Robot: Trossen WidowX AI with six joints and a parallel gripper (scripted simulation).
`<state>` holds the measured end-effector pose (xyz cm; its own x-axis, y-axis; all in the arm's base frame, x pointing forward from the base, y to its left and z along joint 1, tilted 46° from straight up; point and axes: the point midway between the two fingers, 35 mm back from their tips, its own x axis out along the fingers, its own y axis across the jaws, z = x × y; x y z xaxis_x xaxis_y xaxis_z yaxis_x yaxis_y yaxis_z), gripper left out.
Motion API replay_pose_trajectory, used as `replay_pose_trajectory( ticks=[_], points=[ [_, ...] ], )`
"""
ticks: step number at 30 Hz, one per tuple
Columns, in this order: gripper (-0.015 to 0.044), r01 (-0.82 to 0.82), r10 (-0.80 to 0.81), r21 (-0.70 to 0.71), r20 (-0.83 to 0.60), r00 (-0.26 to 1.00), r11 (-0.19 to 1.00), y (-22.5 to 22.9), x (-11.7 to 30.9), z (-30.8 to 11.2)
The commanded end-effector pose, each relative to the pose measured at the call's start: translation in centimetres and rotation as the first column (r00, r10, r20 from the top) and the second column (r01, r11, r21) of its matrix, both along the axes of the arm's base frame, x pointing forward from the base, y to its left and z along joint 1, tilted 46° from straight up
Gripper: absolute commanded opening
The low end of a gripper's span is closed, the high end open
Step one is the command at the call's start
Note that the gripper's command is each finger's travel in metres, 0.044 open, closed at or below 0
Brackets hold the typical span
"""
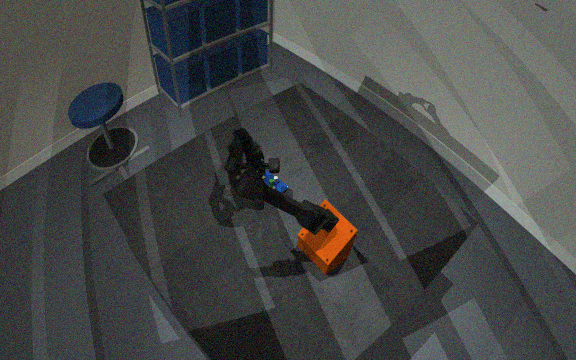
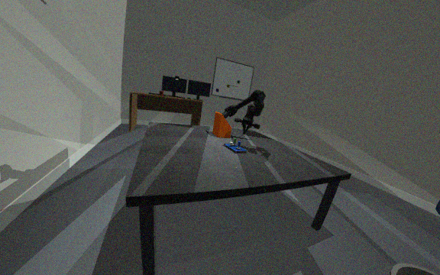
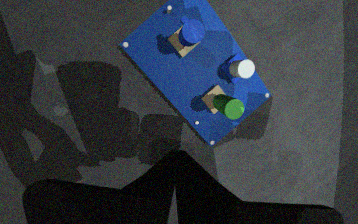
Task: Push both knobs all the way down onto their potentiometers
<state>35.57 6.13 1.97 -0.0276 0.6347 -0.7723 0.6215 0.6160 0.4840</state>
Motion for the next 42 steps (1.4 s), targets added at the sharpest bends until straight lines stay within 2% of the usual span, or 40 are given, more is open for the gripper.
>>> replay_pose_trajectory(
  ticks=[1, 11, 42],
  points=[
    [0.0000, 0.100, -0.098, 0.027, -0.074, 0.992, 0.995, -1.3, -0.3, -1.1],
    [0.0000, 0.348, -0.322, 0.058, -0.267, 0.908, 0.936, -4.7, -1.3, -3.9],
    [0.0000, 0.353, -0.325, 0.059, -0.271, 0.906, 0.934, -1.8, -1.3, -6.7]
  ],
)
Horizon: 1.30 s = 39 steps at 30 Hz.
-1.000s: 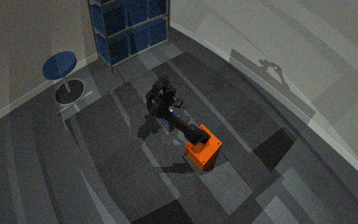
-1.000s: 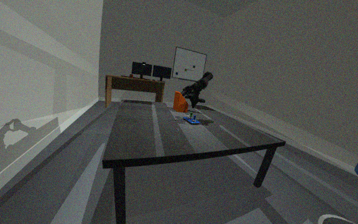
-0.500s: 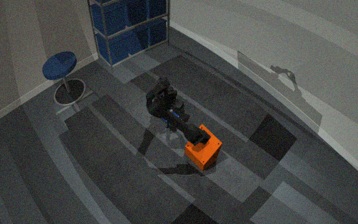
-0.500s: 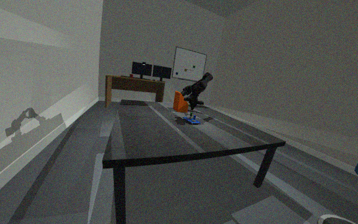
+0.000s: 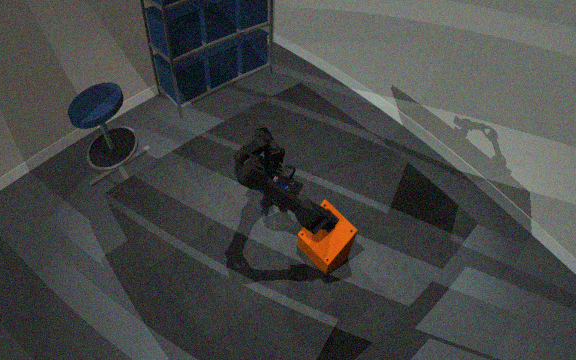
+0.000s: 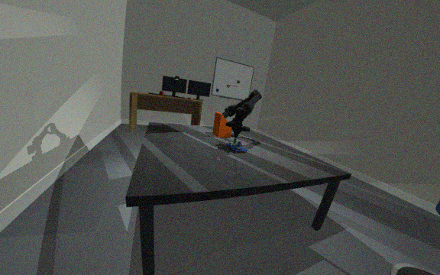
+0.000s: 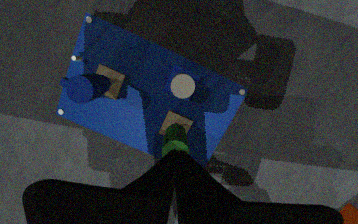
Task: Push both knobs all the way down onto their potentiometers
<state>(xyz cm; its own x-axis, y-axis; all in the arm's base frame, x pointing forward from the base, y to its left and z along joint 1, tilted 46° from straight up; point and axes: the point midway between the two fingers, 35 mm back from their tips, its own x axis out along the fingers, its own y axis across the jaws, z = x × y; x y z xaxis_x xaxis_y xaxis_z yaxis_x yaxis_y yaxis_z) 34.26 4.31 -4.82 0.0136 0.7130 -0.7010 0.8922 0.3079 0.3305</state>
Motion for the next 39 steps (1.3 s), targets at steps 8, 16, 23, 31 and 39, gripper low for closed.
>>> replay_pose_trajectory(
  ticks=[8, 16, 23, 31, 39],
  points=[
    [0.0000, 0.005, -0.005, 0.006, 0.001, 1.000, 1.000, 0.12, 0.06, -0.06],
    [0.0000, 0.005, -0.005, 0.006, 0.001, 1.000, 1.000, 0.28, 0.07, -0.21],
    [0.0000, 0.005, -0.005, 0.006, 0.001, 1.000, 1.000, 0.41, 0.07, -0.34],
    [0.0000, 0.005, -0.005, 0.006, 0.001, 1.000, 1.000, 0.37, 0.07, -0.30],
    [0.0000, 0.005, -0.005, 0.006, 0.001, 1.000, 1.000, 0.37, 0.07, -0.30]
  ],
)
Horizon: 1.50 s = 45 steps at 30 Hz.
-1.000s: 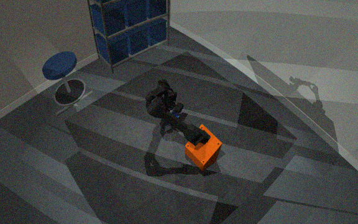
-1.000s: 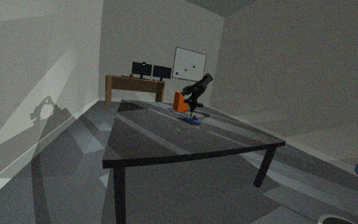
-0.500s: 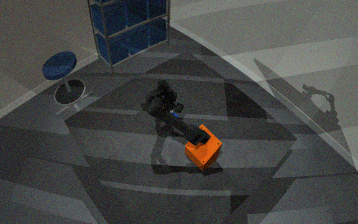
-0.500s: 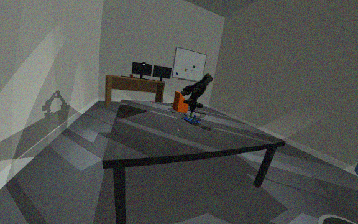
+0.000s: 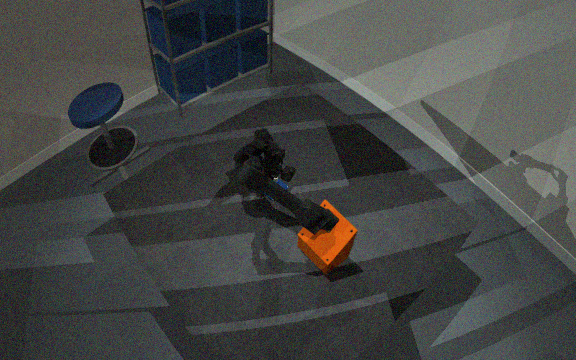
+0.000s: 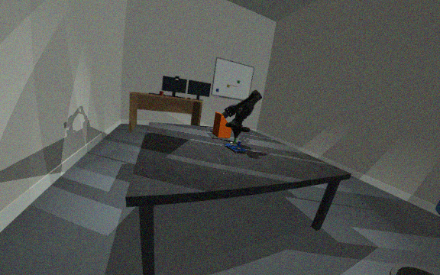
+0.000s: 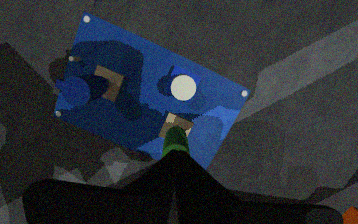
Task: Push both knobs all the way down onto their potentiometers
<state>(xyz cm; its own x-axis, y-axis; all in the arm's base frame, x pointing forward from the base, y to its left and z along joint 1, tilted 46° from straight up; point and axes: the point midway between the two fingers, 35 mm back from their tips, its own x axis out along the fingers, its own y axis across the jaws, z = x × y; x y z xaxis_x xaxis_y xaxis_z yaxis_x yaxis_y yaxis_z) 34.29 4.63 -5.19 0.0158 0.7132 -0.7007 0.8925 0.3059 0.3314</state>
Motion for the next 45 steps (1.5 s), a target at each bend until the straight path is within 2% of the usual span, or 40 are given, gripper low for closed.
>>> replay_pose_trajectory(
  ticks=[1, 45],
  points=[
    [0.0000, 0.003, -0.003, 0.006, 0.000, 1.000, 1.000, 0.06, 0.04, 0.05],
    [0.0000, 0.003, -0.003, 0.006, 0.000, 1.000, 1.000, 0.71, 0.05, -0.57]
  ],
)
